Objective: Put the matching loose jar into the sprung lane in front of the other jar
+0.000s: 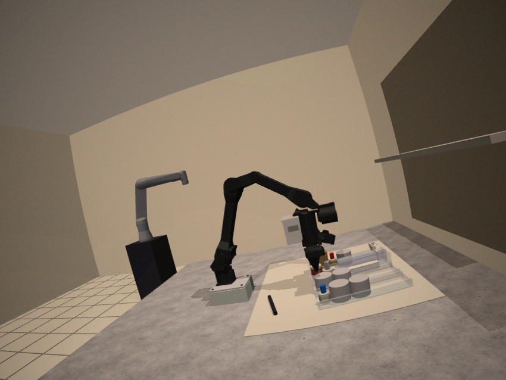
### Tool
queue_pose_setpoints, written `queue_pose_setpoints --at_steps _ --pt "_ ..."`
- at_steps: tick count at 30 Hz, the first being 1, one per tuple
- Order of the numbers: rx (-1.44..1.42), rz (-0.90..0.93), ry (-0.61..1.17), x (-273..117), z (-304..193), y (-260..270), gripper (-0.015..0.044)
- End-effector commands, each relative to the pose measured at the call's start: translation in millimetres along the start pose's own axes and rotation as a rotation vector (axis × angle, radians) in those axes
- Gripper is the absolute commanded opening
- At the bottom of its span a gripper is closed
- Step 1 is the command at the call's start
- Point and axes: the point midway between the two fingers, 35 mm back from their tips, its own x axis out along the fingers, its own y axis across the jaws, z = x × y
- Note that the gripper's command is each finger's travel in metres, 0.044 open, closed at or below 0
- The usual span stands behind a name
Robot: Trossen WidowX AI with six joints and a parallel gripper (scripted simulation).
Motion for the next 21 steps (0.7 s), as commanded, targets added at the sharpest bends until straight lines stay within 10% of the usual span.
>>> queue_pose_setpoints --at_steps 1,21 --pt "0.002 -0.003 -0.026 -3.4 6.9 -0.5 0.0" --pt "0.002 -0.003 -0.026 -1.4 7.0 -0.5 0.0"
